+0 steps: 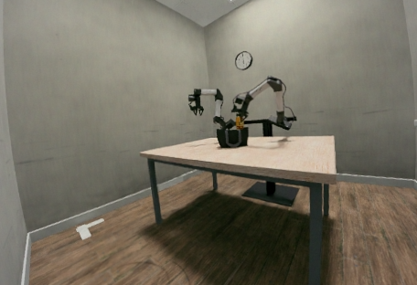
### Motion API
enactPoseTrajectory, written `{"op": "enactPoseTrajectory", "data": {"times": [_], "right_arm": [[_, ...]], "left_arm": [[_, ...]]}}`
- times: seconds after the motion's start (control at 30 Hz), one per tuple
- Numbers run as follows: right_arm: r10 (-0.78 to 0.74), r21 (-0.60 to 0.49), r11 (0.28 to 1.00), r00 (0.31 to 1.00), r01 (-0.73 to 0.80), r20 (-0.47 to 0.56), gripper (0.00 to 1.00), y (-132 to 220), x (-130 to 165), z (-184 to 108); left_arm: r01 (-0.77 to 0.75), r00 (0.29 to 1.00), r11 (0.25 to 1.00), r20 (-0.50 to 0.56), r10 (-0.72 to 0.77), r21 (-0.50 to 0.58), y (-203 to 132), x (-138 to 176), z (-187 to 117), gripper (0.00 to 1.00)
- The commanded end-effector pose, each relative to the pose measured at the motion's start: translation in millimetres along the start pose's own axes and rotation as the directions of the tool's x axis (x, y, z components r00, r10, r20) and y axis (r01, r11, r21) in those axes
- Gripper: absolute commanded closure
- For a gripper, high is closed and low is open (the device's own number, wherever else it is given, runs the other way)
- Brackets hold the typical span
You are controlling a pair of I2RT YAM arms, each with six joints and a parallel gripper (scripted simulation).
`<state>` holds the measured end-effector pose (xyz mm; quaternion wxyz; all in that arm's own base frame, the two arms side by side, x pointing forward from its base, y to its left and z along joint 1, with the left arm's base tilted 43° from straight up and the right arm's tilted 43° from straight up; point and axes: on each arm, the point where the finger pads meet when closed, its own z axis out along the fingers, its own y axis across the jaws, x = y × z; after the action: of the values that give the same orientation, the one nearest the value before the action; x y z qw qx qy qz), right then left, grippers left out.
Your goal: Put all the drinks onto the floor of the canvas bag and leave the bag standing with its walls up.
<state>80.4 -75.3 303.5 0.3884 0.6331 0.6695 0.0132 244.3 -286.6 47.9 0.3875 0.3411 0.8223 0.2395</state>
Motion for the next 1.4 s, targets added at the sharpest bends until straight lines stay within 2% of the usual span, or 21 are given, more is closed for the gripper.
{"op": "enactPoseTrajectory", "data": {"times": [0.0, 0.1, 0.2, 0.27, 0.47, 0.67, 0.73, 0.83, 0.9, 0.97, 1.03, 1.23, 1.3, 1.37], "right_arm": [[0.009, -0.03, 1.0, 1.0, -0.008, 0.026, 0.14, 0.8, -3.0, -9.9], [0.009, -0.03, 1.0, 1.0, -0.008, 0.026, 0.14, 0.8, -3.0, -9.9], [0.009, -0.03, 1.0, 1.0, -0.008, 0.026, 0.14, 0.8, -3.0, -9.9], [0.009, -0.03, 1.0, 1.0, -0.008, 0.026, 0.14, 0.8, -3.0, -9.9], [0.009, -0.03, 1.0, 1.0, -0.008, 0.026, 0.14, 0.8, -3.0, -9.9], [0.009, -0.03, 1.0, 1.0, -0.008, 0.026, 0.14, 0.8, -3.0, -9.9], [0.009, -0.03, 1.0, 1.0, -0.008, 0.026, 0.14, 0.8, -3.0, -9.9], [0.009, -0.03, 1.0, 1.0, -0.008, 0.026, 0.14, 0.8, -3.0, -9.9], [0.009, -0.03, 1.0, 1.0, -0.008, 0.026, 0.14, 0.8, -3.0, -9.9], [0.009, -0.03, 1.0, 1.0, -0.008, 0.026, 0.14, 0.8, -3.0, -9.9], [0.009, -0.03, 1.0, 1.0, -0.008, 0.026, 0.14, 0.8, -3.0, -9.9], [0.009, -0.03, 1.0, 1.0, -0.008, 0.026, 0.14, 0.8, -3.0, -9.9], [0.009, -0.03, 1.0, 1.0, -0.008, 0.026, 0.14, 0.8, -3.0, -9.9], [0.009, -0.03, 1.0, 1.0, -0.008, 0.026, 0.14, 0.8, -3.0, -9.9]], "left_arm": [[0.07, 0.996, 0.997, 0.055, -0.071, 0.022, 4.7, -17.5, 0.3, 0.3], [0.065, 0.995, 0.998, 0.068, -0.066, 0.016, 3.3, -21.1, -6.0, 0.3], [0.03, 0.999, 1.0, 0.027, -0.03, 0.004, -3.1, -3.4, 14.6, 0.3], [0.035, 0.998, 0.999, 0.053, -0.036, 0.026, -5.4, -8.9, 6.2, 0.3], [0.036, 0.999, 0.999, 0.032, -0.036, 0.0, -1.6, -1.4, 23.4, 0.3], [0.037, 0.998, 0.999, 0.059, -0.038, 0.01, -4.6, -7.4, 15.4, 0.3], [0.03, 0.999, 1.0, 0.025, -0.03, 0.008, -4.1, 5.4, 31.5, 0.3], [0.04, 0.998, 0.999, 0.057, -0.042, 0.022, -3.7, -2.6, 23.9, 0.3], [0.037, 0.999, 0.999, 0.033, -0.037, -0.001, -1.9, 4.9, 36.6, 0.3], [0.038, 0.998, 0.999, 0.055, -0.038, 0.006, -2.0, 2.0, 30.7, 0.3], [0.033, 0.999, 0.999, 0.029, -0.033, 0.008, -3.9, 8.5, 41.7, 0.3], [0.039, 0.998, 0.999, 0.046, -0.039, -0.001, -1.9, 3.9, 38.4, 0.3], [0.03, 0.999, 1.0, 0.026, -0.03, 0.005, -3.1, 14.6, 49.3, 0.3], [0.035, 0.998, 0.999, 0.049, -0.036, 0.017, -3.5, 9.1, 43.1, 0.3]]}}
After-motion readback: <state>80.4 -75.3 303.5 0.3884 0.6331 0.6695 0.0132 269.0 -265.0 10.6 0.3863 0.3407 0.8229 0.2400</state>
